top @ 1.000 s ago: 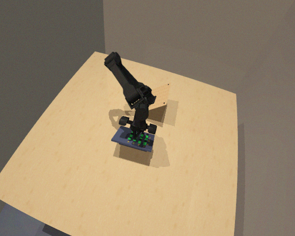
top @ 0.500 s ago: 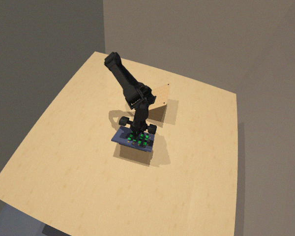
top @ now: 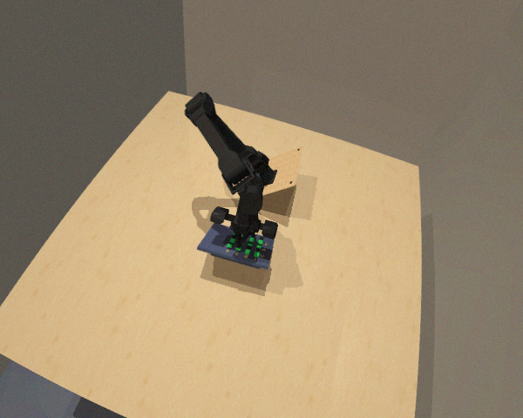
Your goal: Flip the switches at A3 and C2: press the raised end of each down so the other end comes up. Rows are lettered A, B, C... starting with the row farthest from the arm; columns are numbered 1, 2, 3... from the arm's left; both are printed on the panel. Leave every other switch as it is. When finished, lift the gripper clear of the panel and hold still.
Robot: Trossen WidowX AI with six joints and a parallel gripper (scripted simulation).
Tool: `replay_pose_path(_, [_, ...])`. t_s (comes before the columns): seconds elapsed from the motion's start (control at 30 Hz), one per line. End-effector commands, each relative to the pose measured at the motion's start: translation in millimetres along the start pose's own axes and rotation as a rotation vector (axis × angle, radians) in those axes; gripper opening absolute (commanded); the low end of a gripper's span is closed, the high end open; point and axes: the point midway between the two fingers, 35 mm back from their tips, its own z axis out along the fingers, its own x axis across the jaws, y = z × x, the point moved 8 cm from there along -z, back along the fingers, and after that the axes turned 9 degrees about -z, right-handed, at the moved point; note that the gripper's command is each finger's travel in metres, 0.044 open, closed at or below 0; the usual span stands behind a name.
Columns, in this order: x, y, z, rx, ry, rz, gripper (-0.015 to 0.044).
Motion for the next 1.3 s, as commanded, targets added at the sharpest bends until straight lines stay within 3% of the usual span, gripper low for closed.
replay_pose_path(0.0, [0,0,1,0.001,0.003,-0.004,0.0000])
replay_pose_path(0.5, [0,0,3,0.001,0.003,-0.004,0.0000])
replay_pose_path(0.73, [2,-4,-60,-0.022,0.003,-0.005,0.0000])
replay_pose_path(0.93, [3,-7,-62,-0.023,0.003,-0.005,0.0000])
replay_pose_path(1.17, [43,-89,-61,-0.020,0.007,-0.007,0.0000])
replay_pose_path(1.27, [44,-98,-60,-0.021,0.005,-0.007,0.0000])
